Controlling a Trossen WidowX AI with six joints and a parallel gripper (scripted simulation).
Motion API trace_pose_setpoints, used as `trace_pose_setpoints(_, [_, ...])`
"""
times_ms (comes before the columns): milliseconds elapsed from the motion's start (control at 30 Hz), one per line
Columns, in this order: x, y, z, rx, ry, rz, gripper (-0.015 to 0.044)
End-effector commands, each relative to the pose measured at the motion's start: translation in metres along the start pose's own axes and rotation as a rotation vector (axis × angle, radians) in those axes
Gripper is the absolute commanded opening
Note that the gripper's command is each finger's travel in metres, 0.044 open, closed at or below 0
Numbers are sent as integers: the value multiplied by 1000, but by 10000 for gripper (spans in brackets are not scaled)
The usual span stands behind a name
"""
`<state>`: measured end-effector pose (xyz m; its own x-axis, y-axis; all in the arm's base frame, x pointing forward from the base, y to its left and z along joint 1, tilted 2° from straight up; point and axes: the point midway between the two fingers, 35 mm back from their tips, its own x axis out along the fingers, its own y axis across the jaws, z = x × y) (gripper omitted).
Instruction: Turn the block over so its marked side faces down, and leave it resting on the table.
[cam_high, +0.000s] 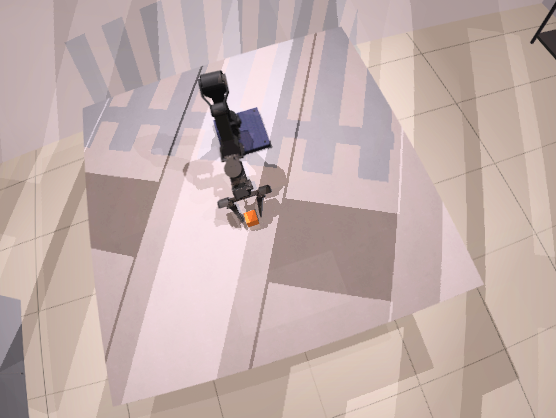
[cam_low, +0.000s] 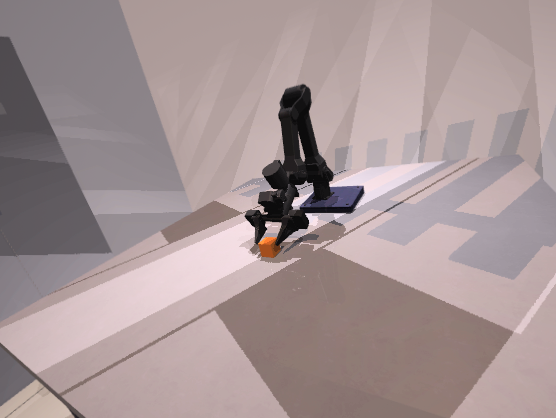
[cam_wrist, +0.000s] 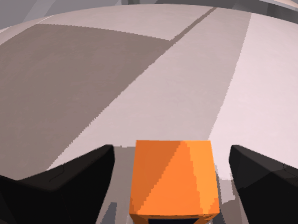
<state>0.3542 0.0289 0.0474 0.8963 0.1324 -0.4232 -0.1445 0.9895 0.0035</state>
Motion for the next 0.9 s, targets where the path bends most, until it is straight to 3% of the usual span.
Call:
trace_pose_setpoints(0, [0,1,1,6,-3,5,420])
trace_pose_setpoints(33, [0,1,1,6,-3,5,440])
trace_pose_setpoints(867, [0,1,1,6,-3,5,440])
